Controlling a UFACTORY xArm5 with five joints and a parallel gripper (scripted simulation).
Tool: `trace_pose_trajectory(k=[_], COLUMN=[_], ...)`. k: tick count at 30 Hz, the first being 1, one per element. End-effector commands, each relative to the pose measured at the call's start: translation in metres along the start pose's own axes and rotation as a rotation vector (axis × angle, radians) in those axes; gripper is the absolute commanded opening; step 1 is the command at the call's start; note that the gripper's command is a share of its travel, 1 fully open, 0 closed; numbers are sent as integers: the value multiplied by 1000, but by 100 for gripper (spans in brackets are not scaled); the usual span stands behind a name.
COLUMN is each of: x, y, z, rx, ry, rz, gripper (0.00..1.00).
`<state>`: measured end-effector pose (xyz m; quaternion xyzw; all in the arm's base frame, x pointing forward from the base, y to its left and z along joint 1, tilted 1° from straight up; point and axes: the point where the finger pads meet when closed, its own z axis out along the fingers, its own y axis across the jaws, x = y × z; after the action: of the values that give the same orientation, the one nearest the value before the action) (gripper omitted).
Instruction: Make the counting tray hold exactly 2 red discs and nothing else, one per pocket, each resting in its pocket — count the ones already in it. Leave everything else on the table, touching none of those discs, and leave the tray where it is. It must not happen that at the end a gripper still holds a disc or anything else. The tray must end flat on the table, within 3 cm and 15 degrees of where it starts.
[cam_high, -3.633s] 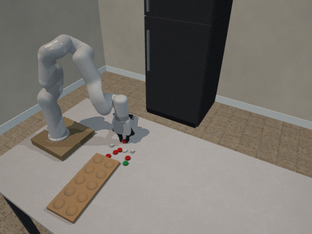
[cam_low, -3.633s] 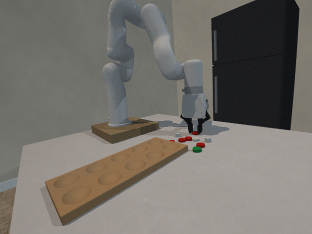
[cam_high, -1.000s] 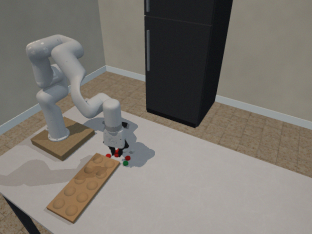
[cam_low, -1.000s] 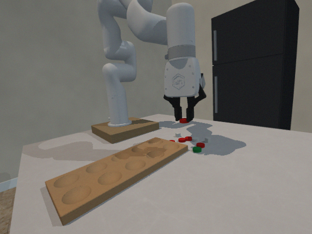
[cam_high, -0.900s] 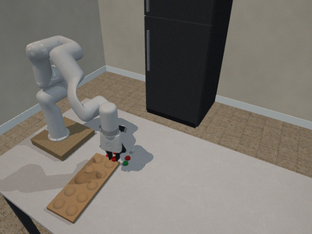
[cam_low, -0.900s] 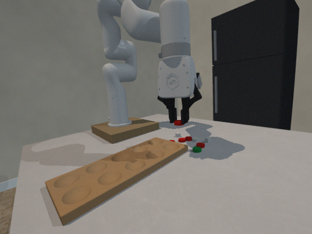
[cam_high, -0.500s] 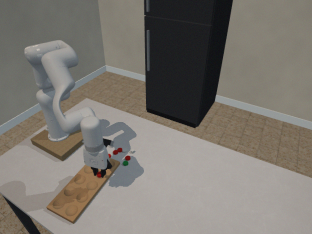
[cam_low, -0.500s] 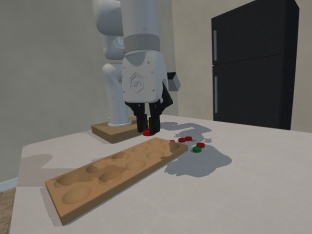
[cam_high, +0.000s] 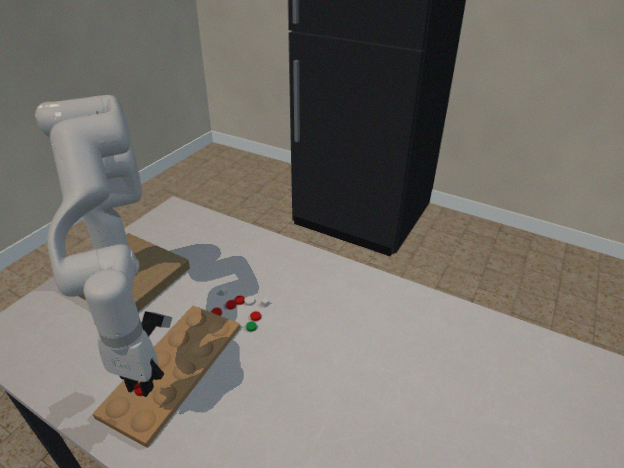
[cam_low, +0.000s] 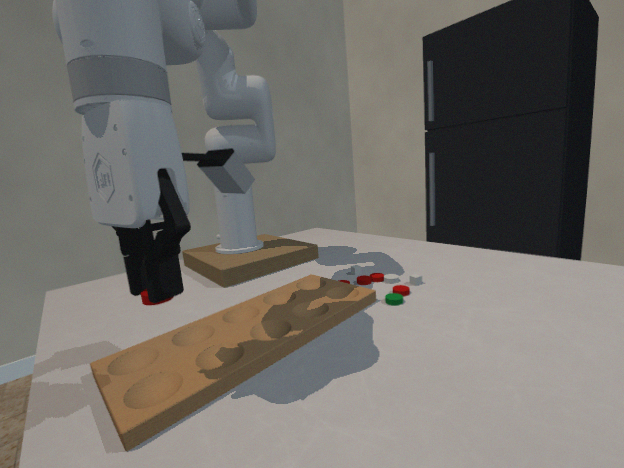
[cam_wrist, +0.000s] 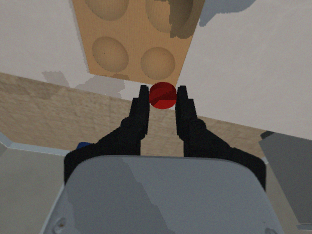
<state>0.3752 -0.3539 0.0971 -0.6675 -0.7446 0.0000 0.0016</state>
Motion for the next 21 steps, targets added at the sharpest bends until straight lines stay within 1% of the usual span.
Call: trace_pose_trajectory(k=[1, 5, 7, 9, 13, 15, 17, 19, 21], x=[-16, -18, -18, -18, -17, -16, -16, -16, -16], y=[-8, -10, -10, -10, -10, -10, -10, -10, -10], z=[-1, 0, 5, 20, 62, 77, 77, 83, 83], rx=[-1, -1, -1, 0, 0, 0, 0, 0, 0], ry=[-1, -1, 0, 0, 0, 0, 0, 0, 0], rz=[-3, -3, -3, -3, -3, -3, -3, -3, -3], gripper=[0, 0, 0, 0, 0, 0, 0, 0, 0])
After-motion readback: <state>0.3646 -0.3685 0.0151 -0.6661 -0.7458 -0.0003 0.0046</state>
